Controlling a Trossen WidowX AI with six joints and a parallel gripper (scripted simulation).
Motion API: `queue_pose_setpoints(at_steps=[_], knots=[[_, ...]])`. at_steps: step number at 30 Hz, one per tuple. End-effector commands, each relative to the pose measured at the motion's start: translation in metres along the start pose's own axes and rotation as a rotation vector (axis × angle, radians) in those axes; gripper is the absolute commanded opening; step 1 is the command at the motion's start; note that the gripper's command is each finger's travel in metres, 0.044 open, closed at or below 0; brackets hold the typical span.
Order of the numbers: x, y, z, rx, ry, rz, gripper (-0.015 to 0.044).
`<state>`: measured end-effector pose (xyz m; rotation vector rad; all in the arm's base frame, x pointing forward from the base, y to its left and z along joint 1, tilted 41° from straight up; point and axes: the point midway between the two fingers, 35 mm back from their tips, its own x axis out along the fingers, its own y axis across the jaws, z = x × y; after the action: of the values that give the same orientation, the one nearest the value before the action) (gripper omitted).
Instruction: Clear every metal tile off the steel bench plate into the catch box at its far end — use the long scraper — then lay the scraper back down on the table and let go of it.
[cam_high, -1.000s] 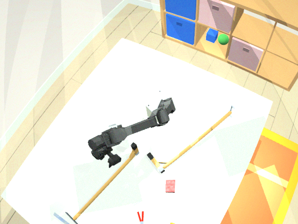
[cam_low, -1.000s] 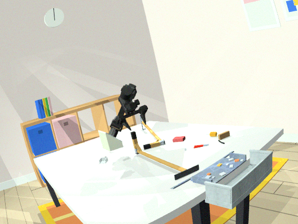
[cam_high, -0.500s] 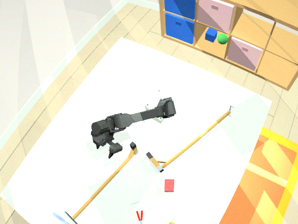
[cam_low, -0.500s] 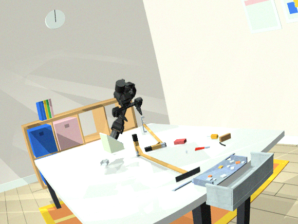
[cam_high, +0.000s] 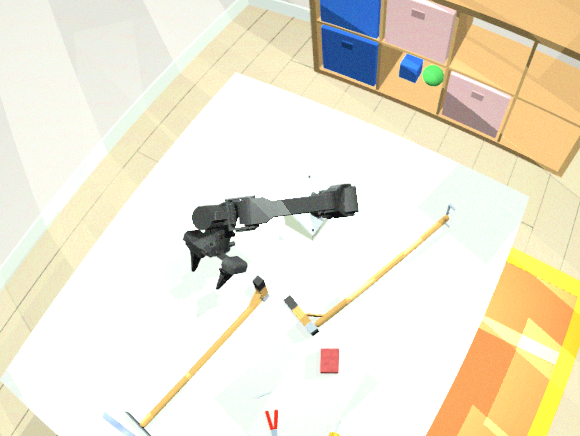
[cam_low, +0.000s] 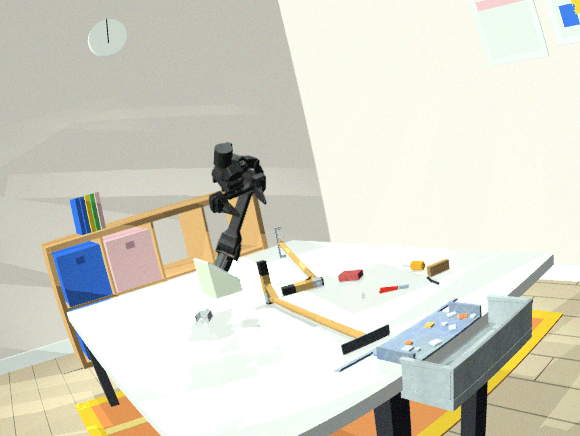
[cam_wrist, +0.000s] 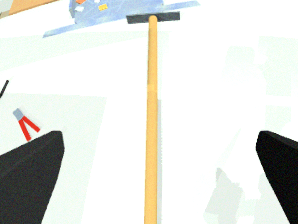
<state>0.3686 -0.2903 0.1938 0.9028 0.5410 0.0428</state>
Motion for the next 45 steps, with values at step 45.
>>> queue_pose_setpoints(at_steps=[45], knots=[[-0.168,0.034,-0.044,-0.128,-0.429,0.036,0.044]])
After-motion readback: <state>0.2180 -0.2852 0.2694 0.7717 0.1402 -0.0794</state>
